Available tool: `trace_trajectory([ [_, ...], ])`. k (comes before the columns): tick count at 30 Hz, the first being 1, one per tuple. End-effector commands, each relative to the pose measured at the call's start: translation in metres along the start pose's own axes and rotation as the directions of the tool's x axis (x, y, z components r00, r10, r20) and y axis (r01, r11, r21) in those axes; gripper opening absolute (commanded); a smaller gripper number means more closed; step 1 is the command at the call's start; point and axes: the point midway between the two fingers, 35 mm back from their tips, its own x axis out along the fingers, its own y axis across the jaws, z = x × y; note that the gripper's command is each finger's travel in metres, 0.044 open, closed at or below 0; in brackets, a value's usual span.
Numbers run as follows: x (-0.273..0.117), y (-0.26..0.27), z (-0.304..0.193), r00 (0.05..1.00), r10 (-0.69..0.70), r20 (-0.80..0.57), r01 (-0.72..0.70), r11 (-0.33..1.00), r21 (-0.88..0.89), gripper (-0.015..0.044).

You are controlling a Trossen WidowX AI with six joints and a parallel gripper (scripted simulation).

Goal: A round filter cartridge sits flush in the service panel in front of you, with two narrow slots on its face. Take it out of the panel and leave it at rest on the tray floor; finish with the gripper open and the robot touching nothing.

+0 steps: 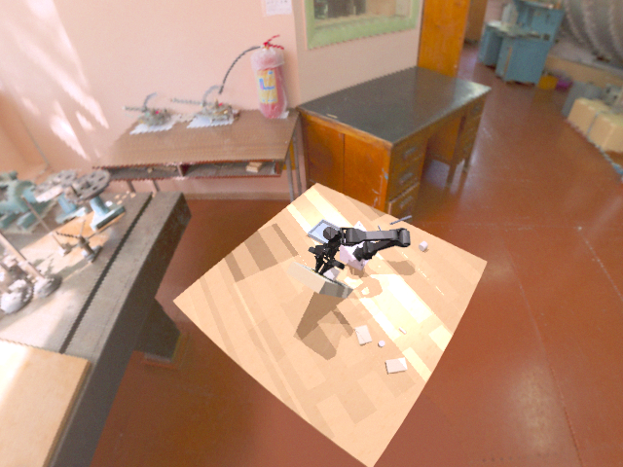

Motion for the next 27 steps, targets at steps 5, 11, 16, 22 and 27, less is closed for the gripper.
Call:
trace_trajectory([
  [5, 0.0042, -0.0011, -0.0005, 1.000, -0.003, -0.002, 0.003, 1.000, 0.005, 0.0109],
  [11, 0.0061, -0.0011, -0.0005, 1.000, -0.002, -0.001, 0.002, 1.000, 0.005, 0.0109],
  [16, 0.0080, -0.0010, -0.0004, 1.000, -0.002, -0.001, 0.002, 1.000, 0.005, 0.0109],
  [22, 0.0090, -0.0010, -0.0004, 1.000, -0.002, -0.001, 0.002, 1.000, 0.005, 0.0109],
  [27, 0.0038, -0.0004, 0.0005, 1.000, 0.001, 0.006, -0.001, 1.000, 0.008, 0.0088],
])
